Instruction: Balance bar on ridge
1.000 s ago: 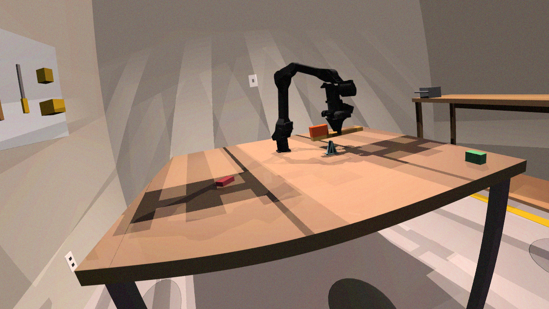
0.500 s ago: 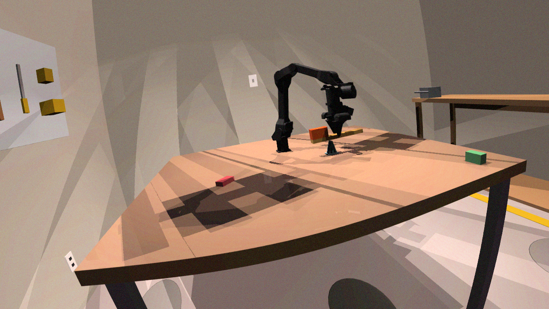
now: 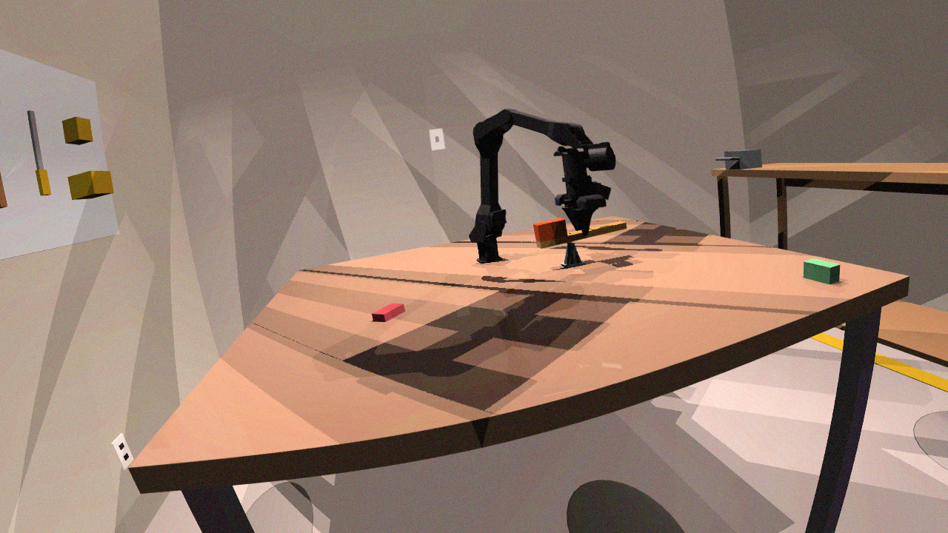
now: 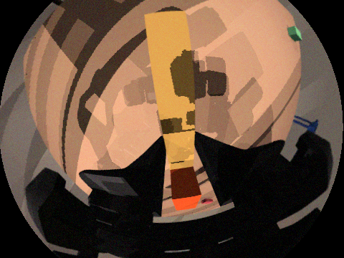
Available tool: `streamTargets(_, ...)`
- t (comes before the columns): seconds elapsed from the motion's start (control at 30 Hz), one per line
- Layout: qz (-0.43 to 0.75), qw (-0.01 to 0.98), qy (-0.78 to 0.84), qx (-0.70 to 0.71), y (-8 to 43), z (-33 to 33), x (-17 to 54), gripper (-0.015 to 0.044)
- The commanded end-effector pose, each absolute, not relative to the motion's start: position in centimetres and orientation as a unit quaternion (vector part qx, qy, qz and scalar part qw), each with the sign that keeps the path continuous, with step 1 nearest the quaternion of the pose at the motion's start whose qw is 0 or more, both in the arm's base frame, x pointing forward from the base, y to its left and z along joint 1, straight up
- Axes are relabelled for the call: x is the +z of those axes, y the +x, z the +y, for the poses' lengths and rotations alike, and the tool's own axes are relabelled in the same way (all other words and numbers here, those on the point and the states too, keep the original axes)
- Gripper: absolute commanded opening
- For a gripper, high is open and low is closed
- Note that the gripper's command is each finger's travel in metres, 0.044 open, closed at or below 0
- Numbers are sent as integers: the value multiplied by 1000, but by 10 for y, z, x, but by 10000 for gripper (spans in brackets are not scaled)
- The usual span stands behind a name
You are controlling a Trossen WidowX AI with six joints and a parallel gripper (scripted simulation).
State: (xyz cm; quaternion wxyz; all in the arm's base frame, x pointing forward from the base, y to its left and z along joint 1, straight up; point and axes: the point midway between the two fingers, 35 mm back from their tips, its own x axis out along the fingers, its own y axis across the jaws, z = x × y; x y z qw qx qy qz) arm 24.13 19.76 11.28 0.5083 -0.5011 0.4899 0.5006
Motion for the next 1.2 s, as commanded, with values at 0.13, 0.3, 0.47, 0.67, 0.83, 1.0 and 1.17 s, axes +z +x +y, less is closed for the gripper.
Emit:
streamTargets(0.13,491,509,-501,499,242,197,112,0)
streamTargets(0.3,491,509,-501,499,242,197,111,0)
streamTargets(0.47,491,509,-501,499,242,197,111,0)
streamTargets(0.67,491,509,-501,499,242,197,110,0)
streamTargets(0.83,491,509,-501,499,242,197,110,0)
streamTargets(1.0,491,509,-501,499,242,197,110,0)
streamTargets(1.17,491,509,-501,499,242,197,109,0)
